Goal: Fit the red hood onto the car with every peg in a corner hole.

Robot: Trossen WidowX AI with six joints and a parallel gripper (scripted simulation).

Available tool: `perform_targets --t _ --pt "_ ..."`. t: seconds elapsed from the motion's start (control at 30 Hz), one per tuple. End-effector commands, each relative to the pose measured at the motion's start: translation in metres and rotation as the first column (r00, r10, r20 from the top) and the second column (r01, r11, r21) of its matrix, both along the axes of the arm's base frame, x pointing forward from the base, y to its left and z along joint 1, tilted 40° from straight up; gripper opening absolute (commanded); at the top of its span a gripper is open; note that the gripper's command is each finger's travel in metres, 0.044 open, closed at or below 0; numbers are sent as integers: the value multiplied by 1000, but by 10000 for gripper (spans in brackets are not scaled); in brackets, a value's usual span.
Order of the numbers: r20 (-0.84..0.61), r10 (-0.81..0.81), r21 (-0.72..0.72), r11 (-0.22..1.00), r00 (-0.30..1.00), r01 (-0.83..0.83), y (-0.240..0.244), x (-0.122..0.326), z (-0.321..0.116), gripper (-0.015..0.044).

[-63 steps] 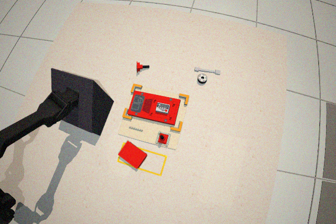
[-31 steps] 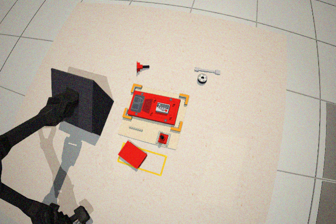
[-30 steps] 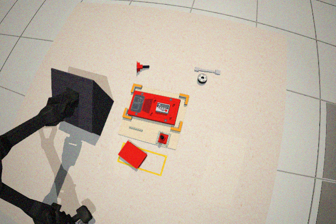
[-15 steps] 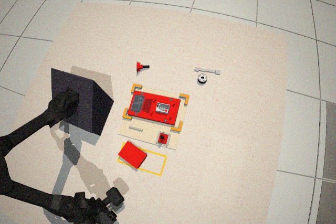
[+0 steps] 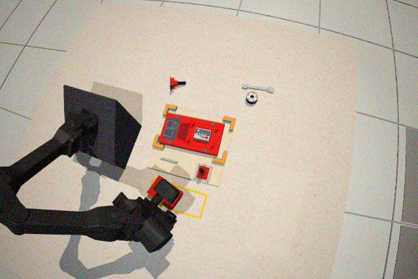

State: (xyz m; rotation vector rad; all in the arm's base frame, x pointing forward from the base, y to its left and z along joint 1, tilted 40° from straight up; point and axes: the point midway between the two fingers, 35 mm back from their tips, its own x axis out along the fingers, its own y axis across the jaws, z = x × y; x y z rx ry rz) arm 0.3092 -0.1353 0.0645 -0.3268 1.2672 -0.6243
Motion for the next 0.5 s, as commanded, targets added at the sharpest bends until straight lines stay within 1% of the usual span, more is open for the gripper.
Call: perform_targets --t 0.0,0.07,0.13,0.47 --pt "-62 10 -26 1000 998 -12 34 -14 -14 440" --pt "-88 21 -47 999 996 -25 49 -21 -19 440" --pt "-96 25 -55 998 995 -30 55 -24 -21 440" --pt "-96 25 -55 998 995 -30 52 -23 -25 440"
